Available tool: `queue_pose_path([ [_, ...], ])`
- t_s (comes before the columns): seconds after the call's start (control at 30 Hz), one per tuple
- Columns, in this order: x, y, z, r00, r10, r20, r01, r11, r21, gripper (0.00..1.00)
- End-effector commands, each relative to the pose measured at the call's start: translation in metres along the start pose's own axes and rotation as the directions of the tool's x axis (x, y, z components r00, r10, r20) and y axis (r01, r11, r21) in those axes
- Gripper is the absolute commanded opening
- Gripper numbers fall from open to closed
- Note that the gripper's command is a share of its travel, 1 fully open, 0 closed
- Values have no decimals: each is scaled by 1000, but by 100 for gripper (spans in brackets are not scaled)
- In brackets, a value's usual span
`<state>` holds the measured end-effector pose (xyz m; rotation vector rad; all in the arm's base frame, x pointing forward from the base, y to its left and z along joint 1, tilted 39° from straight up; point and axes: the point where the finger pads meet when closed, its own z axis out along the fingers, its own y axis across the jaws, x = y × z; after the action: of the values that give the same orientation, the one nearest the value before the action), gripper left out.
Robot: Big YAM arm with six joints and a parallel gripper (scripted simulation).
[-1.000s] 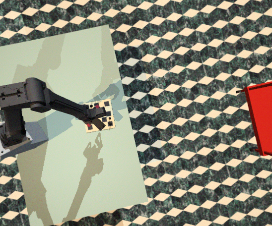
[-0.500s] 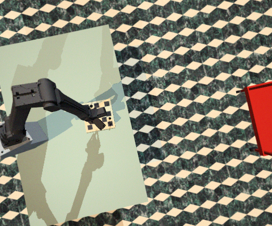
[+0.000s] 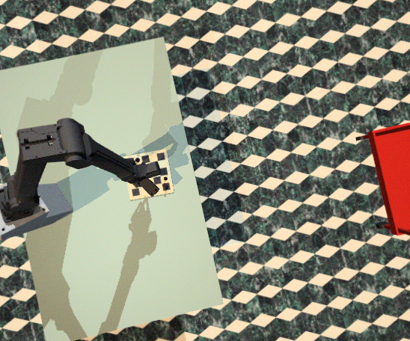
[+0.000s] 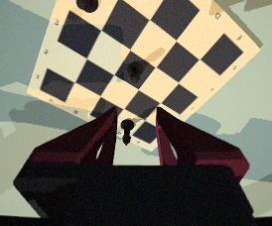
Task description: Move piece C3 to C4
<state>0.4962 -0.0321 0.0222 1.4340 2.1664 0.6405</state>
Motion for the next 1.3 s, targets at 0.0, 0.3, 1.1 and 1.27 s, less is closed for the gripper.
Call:
queue_pose_path([
  [0.0,-11,12,-7,1000,6,28,-5,999,-34,33],
  [0.3,-11,12,-7,1000,6,28,-5,999,-34,33],
  [1.1,-3,8,19,1000,2,10,-2,1000,-17,33],
  [1.27,-9,20,11,1000,-4,28,5,999,-47,33],
])
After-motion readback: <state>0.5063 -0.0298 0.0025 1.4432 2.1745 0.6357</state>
